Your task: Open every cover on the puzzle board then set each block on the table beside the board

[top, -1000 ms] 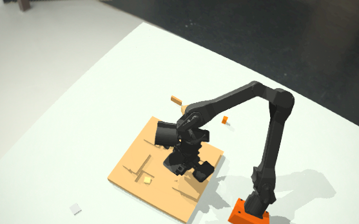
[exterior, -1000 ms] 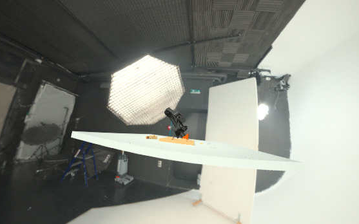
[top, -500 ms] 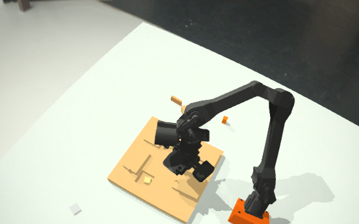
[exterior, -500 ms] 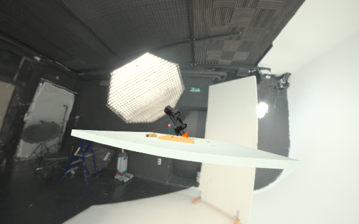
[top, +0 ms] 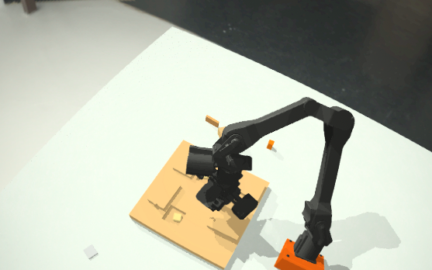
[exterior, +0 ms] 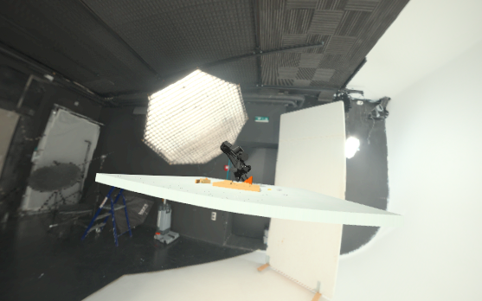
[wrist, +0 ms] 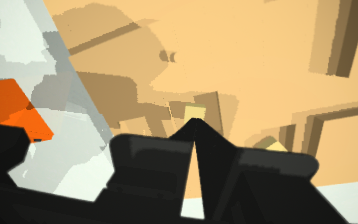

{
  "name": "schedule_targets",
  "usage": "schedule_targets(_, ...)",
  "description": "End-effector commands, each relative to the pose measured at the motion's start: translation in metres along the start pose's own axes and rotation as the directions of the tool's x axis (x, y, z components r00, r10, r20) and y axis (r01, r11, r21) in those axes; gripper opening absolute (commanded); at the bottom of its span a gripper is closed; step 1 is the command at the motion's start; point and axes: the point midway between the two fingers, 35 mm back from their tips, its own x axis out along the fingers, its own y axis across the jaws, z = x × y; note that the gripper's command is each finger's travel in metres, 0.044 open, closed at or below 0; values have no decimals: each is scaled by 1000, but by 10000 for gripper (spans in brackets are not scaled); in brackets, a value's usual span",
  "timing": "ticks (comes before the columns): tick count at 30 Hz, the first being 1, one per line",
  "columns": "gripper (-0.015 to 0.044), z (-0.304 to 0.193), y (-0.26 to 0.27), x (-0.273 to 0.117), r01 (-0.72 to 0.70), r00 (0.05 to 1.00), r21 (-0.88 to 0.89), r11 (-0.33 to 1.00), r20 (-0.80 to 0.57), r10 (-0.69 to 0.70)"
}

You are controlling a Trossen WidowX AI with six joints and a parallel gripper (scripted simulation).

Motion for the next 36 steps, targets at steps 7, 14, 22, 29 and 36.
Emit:
schedule_targets(7, 0, 0, 1, 6, -2, 1000, 2, 1000, 0, 2)
schedule_targets(14, 0, 1, 1, 12, -4, 1000, 3, 1000, 0, 4)
schedule_targets(22, 0, 0, 1, 13, -4, 1000, 3, 1000, 0, 4)
schedule_targets(29, 0, -2, -1, 15, -4, 1000, 3, 1000, 0, 4)
schedule_targets(36, 0, -2, -1, 15, -4, 1000, 3, 1000, 0, 4)
